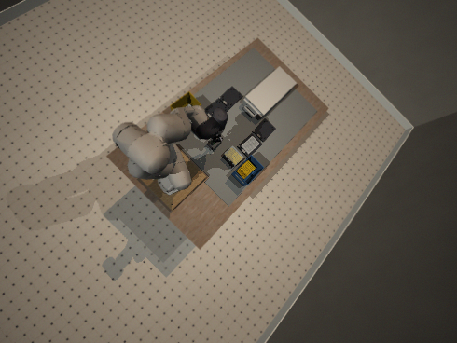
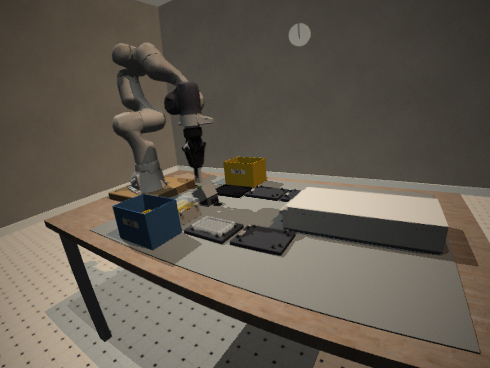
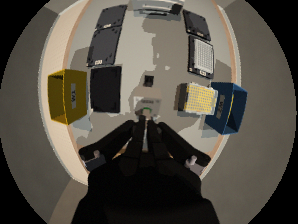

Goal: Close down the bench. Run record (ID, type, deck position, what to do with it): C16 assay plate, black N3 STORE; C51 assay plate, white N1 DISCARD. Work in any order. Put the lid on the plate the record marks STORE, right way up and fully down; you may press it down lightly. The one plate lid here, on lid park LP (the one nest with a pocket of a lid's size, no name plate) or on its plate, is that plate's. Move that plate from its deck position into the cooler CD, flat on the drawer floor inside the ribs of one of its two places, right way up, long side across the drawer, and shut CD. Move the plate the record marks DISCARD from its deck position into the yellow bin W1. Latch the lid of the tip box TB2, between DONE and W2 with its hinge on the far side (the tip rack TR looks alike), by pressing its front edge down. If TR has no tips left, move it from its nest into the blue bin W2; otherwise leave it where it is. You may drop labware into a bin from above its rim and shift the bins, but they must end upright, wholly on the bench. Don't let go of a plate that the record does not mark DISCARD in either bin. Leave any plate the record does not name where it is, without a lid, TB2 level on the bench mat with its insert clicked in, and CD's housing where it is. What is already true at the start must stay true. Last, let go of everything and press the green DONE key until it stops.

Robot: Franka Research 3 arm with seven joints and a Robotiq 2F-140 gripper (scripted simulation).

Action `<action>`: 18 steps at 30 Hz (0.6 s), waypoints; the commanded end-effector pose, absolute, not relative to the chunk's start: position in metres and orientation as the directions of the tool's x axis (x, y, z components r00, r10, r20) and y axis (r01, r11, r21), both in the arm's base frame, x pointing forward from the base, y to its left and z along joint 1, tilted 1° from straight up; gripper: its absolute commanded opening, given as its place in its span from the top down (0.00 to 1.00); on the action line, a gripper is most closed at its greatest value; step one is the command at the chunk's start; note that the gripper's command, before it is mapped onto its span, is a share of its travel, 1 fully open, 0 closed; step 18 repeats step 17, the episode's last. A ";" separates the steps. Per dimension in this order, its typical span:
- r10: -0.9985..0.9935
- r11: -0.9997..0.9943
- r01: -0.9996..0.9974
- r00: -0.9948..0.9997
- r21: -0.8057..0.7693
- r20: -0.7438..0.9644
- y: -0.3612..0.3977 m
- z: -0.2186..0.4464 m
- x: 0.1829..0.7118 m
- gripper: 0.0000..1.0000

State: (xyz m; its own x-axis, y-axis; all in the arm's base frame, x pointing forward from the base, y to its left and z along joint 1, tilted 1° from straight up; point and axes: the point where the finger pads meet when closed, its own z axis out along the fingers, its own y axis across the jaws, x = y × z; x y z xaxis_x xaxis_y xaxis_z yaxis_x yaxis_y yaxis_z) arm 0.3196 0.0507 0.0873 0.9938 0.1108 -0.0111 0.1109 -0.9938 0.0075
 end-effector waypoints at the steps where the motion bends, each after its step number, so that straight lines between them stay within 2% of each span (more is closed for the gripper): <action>1: 0.104 -0.995 0.104 0.995 0.008 -0.006 0.050 0.085 0.321 1.00; 18: 0.104 -0.995 0.104 0.995 0.008 -0.006 0.050 0.075 0.321 1.00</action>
